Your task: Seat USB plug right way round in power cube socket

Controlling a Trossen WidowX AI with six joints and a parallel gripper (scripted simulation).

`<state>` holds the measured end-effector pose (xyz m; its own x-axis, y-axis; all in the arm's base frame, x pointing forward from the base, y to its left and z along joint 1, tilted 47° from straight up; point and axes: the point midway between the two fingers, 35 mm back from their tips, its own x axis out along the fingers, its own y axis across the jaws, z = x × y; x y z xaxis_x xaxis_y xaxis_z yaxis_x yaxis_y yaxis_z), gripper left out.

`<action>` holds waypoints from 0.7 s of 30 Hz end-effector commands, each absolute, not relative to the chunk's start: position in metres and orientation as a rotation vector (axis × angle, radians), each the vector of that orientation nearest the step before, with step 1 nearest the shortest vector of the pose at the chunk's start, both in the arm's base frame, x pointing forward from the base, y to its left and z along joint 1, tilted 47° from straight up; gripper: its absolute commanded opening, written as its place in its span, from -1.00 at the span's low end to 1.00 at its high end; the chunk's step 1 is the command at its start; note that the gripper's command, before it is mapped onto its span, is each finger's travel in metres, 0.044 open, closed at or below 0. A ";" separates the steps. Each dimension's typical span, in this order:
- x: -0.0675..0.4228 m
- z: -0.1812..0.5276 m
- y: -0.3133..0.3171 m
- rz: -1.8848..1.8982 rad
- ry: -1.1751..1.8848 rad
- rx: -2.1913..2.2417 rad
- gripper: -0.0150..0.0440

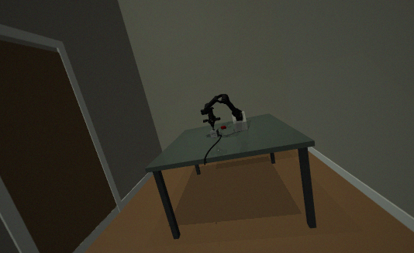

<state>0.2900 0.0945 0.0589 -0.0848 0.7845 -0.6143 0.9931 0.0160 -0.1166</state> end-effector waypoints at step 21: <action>0.290 0.059 0.095 -0.753 1.923 1.817 -0.17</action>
